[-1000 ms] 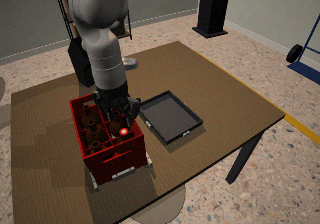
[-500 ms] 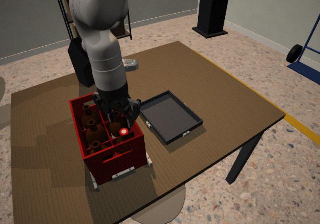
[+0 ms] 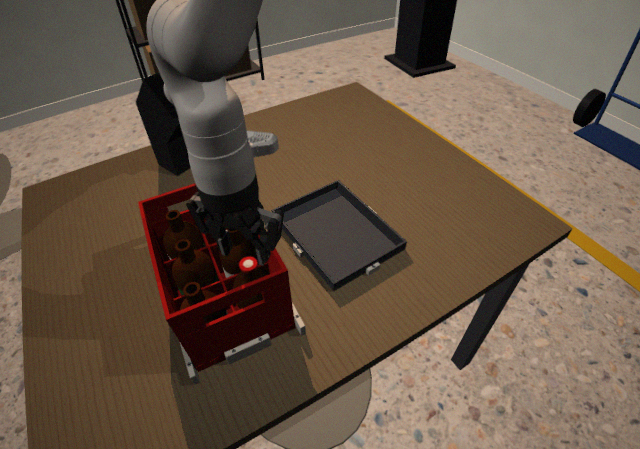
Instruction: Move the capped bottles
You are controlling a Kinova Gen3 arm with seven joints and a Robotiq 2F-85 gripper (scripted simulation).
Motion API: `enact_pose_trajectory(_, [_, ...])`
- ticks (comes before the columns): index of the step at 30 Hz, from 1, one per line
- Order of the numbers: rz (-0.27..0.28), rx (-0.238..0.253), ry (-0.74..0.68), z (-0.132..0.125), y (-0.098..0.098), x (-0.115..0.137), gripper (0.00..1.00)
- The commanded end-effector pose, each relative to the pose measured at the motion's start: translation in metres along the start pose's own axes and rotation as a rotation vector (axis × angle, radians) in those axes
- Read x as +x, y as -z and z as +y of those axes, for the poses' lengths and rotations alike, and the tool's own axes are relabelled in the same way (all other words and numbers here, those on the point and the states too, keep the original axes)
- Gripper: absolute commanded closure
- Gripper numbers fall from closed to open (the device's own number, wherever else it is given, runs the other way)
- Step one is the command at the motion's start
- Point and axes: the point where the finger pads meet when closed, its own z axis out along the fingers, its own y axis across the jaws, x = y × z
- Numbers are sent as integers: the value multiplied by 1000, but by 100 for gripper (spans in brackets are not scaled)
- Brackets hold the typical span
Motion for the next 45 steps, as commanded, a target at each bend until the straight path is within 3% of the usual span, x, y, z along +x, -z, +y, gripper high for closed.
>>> enact_pose_trajectory(1, [0,0,2,0,-1,1,40])
enact_pose_trajectory(15, [2,2,1,-2,-6,2,40])
enact_pose_trajectory(45, [4,4,7,-2,-39,4,40])
